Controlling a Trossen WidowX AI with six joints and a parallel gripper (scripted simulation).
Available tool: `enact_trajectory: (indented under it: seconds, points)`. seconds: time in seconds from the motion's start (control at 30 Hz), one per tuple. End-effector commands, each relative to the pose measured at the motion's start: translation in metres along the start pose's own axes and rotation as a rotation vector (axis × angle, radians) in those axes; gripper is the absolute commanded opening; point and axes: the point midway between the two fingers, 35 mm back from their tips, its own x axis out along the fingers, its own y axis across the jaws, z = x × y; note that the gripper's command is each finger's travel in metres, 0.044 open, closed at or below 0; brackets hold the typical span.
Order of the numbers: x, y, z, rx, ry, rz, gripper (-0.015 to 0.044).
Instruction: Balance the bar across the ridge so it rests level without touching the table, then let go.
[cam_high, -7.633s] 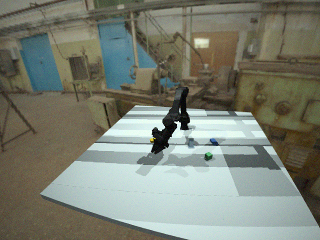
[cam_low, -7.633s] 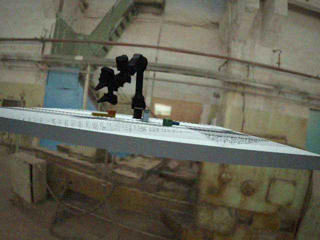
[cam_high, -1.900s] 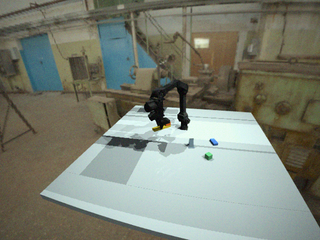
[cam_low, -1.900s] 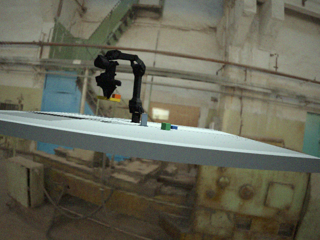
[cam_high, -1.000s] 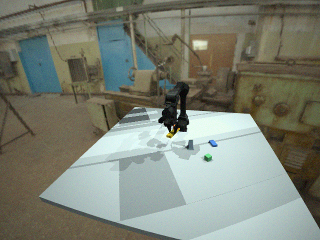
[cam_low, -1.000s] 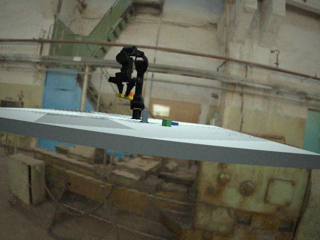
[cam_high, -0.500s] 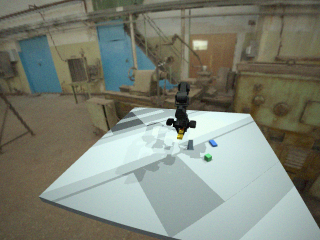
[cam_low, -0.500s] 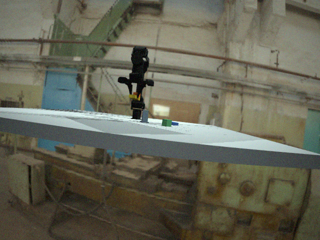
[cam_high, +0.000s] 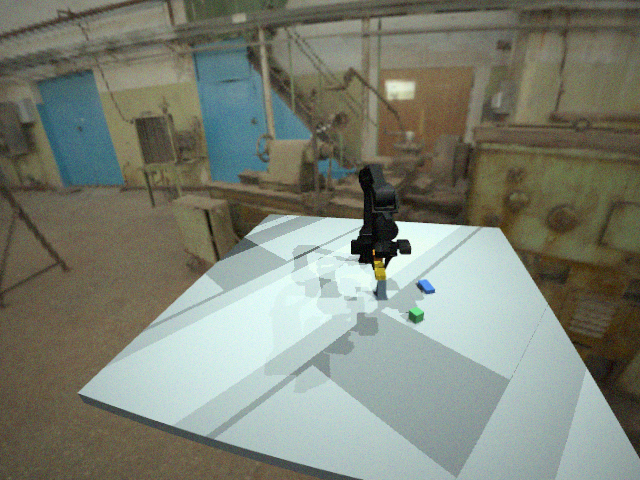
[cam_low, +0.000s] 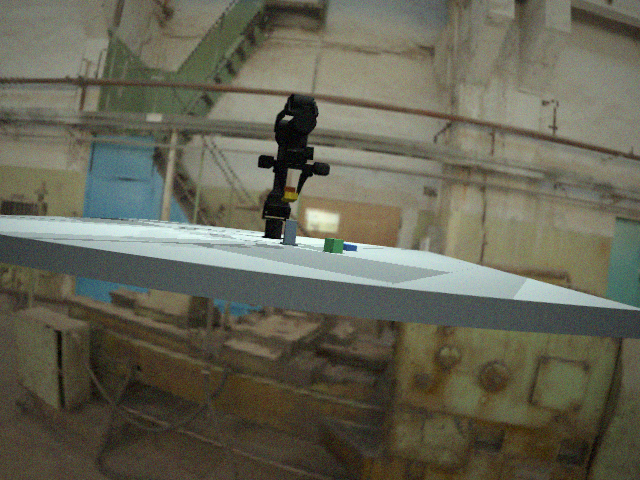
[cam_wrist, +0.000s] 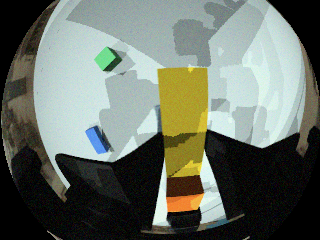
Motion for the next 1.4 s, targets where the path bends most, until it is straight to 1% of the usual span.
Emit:
enact_trajectory:
  seconds: [0.0,0.2,1.0,1.37]
  points:
    - [-0.001,0.013,0.0,-0.047,-0.002,0.002,0.0]
    - [0.003,0.014,0.0,-0.048,-0.002,0.002,0.0]
    - [0.042,0.016,0.0,-0.048,-0.002,0.002,0.0]
    - [0.042,0.016,0.0,-0.048,-0.002,0.002,0.0]
